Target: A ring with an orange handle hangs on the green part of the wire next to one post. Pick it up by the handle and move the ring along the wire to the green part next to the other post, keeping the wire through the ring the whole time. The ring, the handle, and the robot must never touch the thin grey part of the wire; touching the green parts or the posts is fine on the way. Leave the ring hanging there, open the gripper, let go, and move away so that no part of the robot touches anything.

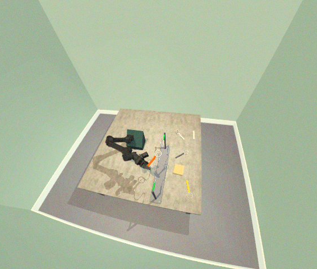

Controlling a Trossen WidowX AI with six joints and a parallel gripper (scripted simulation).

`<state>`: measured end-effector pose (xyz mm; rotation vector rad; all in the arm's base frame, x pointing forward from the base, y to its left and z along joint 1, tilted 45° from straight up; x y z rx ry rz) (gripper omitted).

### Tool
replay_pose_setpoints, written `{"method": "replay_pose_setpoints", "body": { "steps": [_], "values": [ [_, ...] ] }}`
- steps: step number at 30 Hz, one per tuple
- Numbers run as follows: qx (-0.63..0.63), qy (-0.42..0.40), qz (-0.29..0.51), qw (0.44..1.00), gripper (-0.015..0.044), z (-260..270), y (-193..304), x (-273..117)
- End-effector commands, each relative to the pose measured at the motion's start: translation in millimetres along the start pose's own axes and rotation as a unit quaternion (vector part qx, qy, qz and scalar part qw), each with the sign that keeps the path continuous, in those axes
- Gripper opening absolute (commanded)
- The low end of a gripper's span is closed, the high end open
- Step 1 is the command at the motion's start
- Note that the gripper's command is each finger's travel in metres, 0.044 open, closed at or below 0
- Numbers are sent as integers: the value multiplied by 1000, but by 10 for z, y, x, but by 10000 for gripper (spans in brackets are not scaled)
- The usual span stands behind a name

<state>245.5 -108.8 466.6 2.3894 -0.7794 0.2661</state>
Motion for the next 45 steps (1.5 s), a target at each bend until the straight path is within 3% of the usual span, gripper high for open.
{"method": "replay_pose_setpoints", "body": {
  "steps": [1,45],
  "values": [
    [-21,10,-5,1000,-150,25,-10,-1],
    [-256,143,-20,956,-150,68,63,35]
  ]
}}
Point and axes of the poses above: the point midway between the two fingers, 35 mm back from their tips, its own x axis out along the fingers, its own z axis across the jaws, y = z × x, the point moved 10 cm from there along -x, back along the fingers, and after that the axes turned 6 degrees about -x, right-handed, at the moved point
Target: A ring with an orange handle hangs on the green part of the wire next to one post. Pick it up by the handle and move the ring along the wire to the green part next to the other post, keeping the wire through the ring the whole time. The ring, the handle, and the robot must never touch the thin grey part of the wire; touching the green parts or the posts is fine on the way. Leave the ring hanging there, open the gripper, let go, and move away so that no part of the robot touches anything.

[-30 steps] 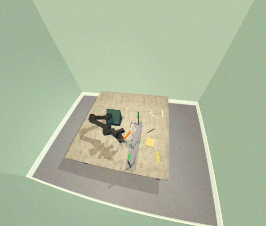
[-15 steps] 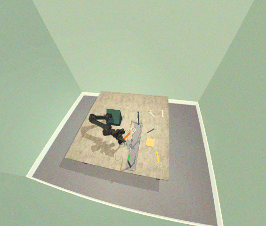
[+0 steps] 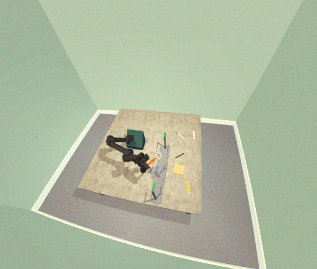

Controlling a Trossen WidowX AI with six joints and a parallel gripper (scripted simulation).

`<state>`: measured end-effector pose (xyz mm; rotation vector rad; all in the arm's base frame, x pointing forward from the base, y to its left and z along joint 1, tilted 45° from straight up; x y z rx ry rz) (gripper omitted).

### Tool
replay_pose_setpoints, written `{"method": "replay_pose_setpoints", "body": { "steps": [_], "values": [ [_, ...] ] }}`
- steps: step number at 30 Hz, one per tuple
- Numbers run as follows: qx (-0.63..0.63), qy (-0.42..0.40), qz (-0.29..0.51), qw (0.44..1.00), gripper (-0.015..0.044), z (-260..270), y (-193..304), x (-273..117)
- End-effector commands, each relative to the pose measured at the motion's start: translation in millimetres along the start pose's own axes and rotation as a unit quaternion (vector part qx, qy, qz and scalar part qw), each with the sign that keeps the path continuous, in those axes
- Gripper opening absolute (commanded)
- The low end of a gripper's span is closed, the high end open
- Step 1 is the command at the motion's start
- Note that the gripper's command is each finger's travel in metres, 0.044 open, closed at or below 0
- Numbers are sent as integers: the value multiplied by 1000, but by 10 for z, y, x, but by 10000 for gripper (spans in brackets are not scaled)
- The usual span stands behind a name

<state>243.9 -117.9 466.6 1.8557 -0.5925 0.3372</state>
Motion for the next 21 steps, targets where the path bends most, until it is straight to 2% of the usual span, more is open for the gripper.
{"method": "replay_pose_setpoints", "body": {
  "steps": [1,21],
  "values": [
    [-20,12,-3,1000,-150,12,-9,3],
    [-103,59,-8,993,-150,77,20,14]
  ]
}}
Point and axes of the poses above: the point midway between the two fingers, 35 mm back from their tips, its own x axis out along the fingers, its own z axis across the jaws, y = z × x, the point moved 10 cm from there along -x, back along the fingers, and after that the axes turned 6 degrees about -x, right-handed, at the moved point
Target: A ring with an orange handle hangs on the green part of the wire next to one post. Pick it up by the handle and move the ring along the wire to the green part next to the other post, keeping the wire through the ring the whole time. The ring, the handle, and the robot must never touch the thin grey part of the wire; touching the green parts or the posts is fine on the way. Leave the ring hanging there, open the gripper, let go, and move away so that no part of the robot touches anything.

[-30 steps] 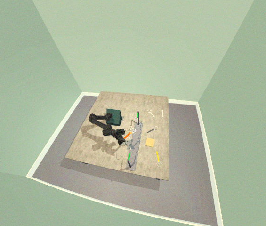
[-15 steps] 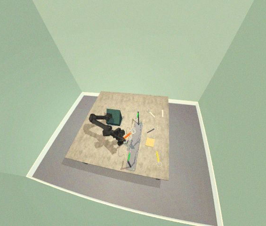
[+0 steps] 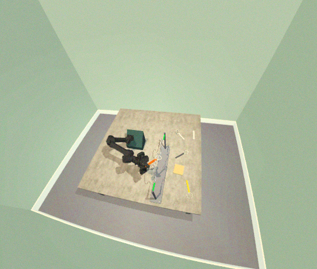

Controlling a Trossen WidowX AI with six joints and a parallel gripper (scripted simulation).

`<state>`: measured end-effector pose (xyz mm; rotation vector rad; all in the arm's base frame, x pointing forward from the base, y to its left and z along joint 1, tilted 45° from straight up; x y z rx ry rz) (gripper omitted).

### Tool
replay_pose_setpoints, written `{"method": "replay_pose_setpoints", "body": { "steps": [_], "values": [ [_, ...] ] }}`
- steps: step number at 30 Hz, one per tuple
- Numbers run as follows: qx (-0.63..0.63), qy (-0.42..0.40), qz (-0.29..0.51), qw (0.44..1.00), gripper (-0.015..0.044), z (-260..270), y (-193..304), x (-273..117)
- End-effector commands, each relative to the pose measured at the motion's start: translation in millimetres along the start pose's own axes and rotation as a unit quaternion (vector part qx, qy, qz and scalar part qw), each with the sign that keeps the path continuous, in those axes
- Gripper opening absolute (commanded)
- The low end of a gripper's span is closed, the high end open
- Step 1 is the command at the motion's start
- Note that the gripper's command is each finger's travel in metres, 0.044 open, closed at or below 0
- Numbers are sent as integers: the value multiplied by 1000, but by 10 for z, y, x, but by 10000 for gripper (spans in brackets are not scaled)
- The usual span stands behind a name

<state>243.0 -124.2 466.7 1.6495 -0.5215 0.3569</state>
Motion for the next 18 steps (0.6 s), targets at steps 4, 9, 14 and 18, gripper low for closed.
{"method": "replay_pose_setpoints", "body": {
  "steps": [4,9,14,18],
  "values": [
    [-13,8,-1,1000,-150,50,-4,3],
    [-8,5,-1,1000,-150,105,-5,-2],
    [10,-5,1,1000,-150,180,-11,-11],
    [33,-18,3,999,-150,252,-25,-24]
  ]
}}
Point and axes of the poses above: the point midway between the two fingers, 35 mm back from their tips, its own x axis out along the fingers, its own z axis across the jaws, y = z × x, the point moved 10 cm from there along -x, back along the fingers, and after that the axes turned 6 degrees about -x, right-handed, at the moved point
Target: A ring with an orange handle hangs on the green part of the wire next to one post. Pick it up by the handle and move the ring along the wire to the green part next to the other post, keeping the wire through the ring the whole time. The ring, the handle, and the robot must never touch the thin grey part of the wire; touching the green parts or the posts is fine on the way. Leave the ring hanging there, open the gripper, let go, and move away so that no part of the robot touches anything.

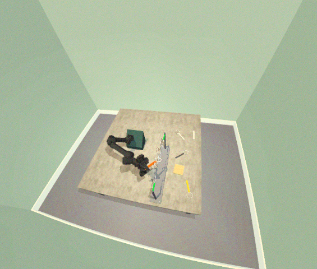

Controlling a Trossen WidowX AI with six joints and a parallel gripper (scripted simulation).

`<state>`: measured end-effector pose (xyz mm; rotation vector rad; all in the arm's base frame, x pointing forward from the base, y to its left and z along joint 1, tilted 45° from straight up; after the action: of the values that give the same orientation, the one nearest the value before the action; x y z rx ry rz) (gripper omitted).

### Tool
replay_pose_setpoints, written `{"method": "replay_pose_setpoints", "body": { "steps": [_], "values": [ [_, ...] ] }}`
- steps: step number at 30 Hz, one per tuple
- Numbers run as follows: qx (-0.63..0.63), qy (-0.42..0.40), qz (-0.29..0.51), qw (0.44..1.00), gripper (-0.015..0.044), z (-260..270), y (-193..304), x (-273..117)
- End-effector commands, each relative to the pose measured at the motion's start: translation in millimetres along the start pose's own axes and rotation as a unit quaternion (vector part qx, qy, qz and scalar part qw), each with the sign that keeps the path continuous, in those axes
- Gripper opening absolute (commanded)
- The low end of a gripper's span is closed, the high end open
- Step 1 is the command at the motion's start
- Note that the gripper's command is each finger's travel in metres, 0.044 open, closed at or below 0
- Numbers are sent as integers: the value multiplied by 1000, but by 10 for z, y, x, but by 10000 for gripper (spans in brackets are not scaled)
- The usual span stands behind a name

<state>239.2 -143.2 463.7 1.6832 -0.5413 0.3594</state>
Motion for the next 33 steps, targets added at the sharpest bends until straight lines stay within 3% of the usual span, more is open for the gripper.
{"method": "replay_pose_setpoints", "body": {
  "steps": [1,19,33],
  "values": [
    [24,-13,-2,1000,-150,78,-41,-6],
    [179,-103,10,978,-150,434,-203,-123],
    [316,-182,21,931,-150,662,-434,-270]
  ]
}}
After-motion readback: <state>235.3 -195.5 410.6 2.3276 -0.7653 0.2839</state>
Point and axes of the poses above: the point midway between the two fingers, 35 mm back from their tips, its own x axis out along the fingers, its own z axis across the jaws, y = z × x, the point moved 10 cm from there along -x, back along the fingers, and after that the axes turned 6 degrees about -x, right-handed, at the moved point
